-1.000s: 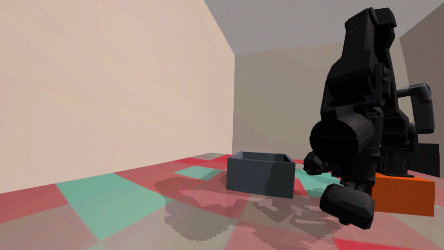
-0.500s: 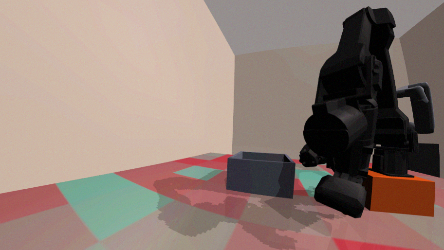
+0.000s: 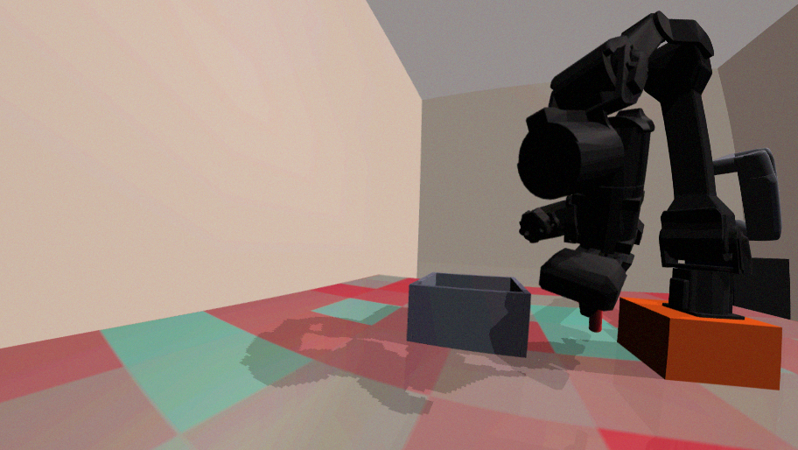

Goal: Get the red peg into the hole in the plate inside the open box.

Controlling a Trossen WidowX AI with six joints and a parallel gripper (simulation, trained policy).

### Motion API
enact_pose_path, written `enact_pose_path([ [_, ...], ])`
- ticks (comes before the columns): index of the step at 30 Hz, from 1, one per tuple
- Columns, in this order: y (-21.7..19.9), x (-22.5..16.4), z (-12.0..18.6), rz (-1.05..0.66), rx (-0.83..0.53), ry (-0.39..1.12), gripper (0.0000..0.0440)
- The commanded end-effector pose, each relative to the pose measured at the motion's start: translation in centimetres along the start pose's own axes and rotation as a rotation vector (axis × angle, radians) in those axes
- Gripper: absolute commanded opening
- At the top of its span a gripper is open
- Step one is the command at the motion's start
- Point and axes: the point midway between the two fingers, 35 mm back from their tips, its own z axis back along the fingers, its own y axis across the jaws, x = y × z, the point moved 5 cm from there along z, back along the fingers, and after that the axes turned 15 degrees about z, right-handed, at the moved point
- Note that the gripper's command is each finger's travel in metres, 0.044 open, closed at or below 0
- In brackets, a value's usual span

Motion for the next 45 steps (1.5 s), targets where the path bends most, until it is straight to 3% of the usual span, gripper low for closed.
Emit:
enact_pose_path([
  [1,-0.4,1.1,1.2,-0.020,0.008,-0.022,0.0000],
  [9,-1.7,4.0,3.0,-0.113,0.014,-0.052,0.0000],
  [21,-4.2,9.1,3.1,-0.260,0.035,-0.080,0.0000],
  [45,-9.4,18.6,-2.1,-0.327,0.108,-0.064,0.0000],
])
